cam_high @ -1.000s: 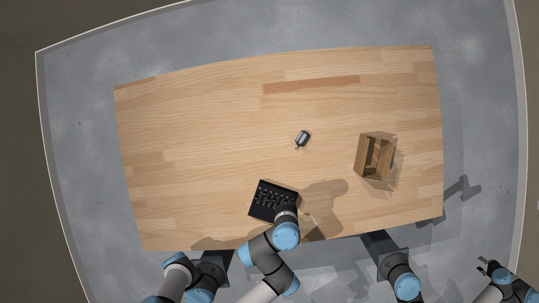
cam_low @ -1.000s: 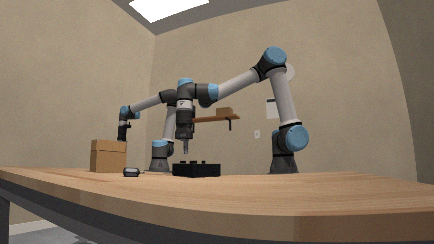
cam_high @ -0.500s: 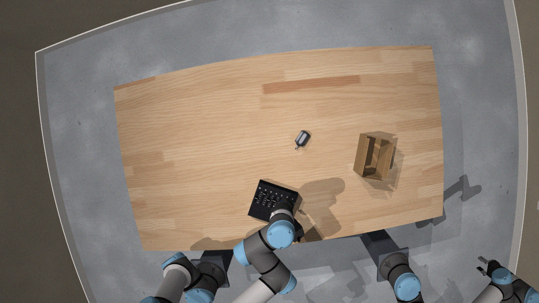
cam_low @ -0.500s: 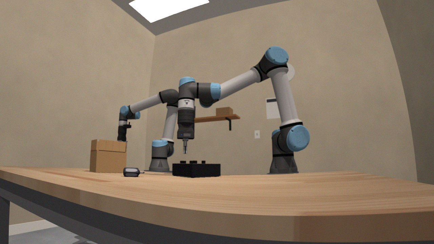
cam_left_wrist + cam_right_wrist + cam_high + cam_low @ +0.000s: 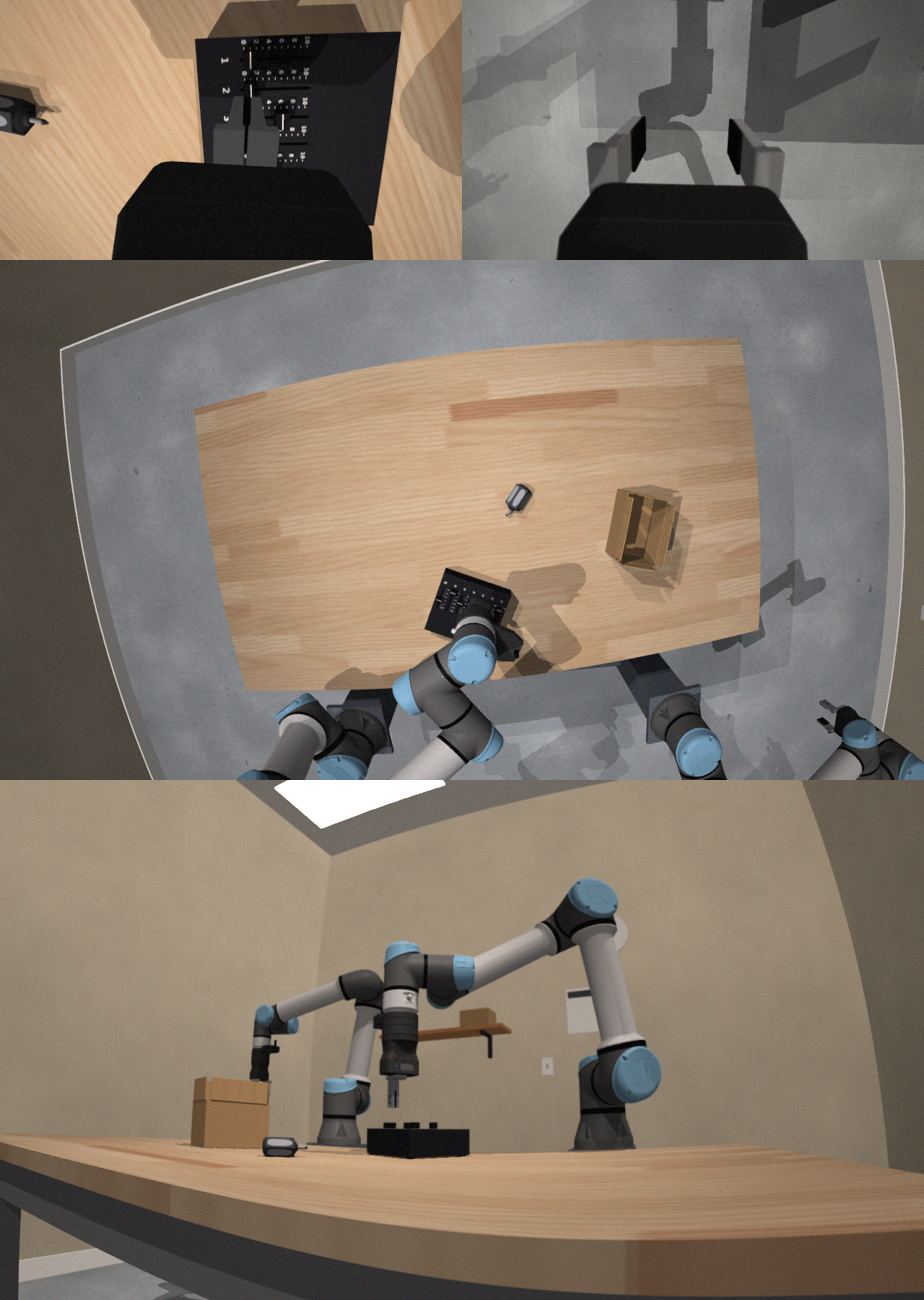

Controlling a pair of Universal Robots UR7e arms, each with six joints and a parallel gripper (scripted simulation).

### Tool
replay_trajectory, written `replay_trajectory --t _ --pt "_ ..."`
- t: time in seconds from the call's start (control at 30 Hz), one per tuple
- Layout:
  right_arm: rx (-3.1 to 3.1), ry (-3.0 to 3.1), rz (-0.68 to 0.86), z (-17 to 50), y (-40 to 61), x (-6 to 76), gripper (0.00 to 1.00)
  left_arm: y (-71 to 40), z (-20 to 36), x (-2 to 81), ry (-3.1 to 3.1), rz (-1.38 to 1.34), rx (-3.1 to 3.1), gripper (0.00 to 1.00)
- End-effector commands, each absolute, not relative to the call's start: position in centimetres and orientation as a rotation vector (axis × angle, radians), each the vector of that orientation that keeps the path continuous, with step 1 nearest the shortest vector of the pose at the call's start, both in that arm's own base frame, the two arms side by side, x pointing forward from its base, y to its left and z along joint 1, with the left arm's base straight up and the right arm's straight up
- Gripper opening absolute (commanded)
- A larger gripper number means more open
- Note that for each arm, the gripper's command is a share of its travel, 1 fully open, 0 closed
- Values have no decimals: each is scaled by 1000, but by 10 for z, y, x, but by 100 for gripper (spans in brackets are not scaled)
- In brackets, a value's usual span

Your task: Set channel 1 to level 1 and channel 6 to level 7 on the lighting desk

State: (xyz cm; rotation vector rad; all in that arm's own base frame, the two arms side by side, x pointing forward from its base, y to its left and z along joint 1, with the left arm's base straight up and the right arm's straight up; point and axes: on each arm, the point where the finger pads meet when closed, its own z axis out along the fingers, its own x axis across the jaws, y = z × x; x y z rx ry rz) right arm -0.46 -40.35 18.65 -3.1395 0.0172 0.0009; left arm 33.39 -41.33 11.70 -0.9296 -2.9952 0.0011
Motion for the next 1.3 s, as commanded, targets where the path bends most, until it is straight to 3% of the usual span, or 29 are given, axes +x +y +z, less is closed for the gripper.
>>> replay_trajectory --t 0.0,1.27 --pt "-3142 17 0 187 -404 -4 100 -412 118 340 -3068 0 -677 0" --pt "-3142 17 0 187 -404 -4 100 -373 116 384 -2964 0 1042 0"
